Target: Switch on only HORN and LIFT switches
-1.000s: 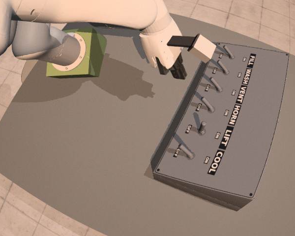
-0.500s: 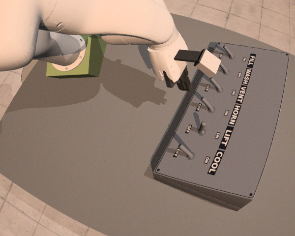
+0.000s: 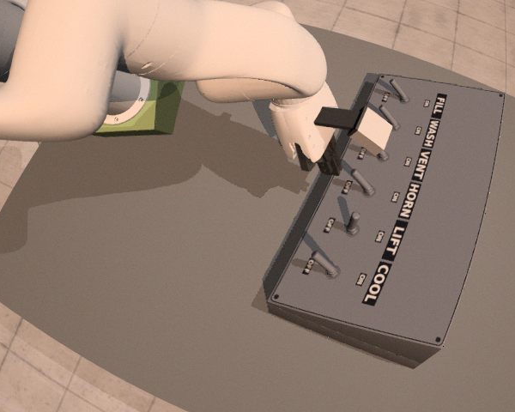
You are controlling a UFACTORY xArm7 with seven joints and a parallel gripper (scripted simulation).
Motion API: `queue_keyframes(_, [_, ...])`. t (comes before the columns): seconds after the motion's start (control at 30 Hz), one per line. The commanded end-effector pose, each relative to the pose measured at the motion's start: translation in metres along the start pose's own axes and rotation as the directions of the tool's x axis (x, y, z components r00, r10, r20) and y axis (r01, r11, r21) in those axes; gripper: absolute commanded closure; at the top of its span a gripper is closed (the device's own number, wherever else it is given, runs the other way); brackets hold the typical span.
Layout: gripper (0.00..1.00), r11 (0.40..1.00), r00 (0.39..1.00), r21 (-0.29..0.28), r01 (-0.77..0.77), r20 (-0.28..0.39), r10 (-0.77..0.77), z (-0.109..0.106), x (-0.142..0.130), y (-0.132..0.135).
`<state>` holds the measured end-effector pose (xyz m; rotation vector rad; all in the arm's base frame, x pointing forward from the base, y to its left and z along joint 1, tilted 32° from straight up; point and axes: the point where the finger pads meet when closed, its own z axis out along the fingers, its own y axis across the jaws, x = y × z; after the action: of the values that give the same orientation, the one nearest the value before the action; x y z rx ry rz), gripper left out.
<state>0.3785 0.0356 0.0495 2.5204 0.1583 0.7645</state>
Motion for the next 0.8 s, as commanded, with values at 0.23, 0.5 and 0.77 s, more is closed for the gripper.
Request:
queue_keyframes(0.23, [1.0, 1.0, 1.0, 0.002, -0.001, -0.005, 0.001, 0.0065, 0.0019, -0.0012])
queue_keyframes(0.5, [1.0, 1.0, 1.0, 0.002, -0.001, -0.005, 0.001, 0.0065, 0.0019, -0.0012])
queue_keyframes(0.77, [1.0, 1.0, 1.0, 0.002, -0.001, -0.005, 0.001, 0.0064, 0.0022, -0.0013])
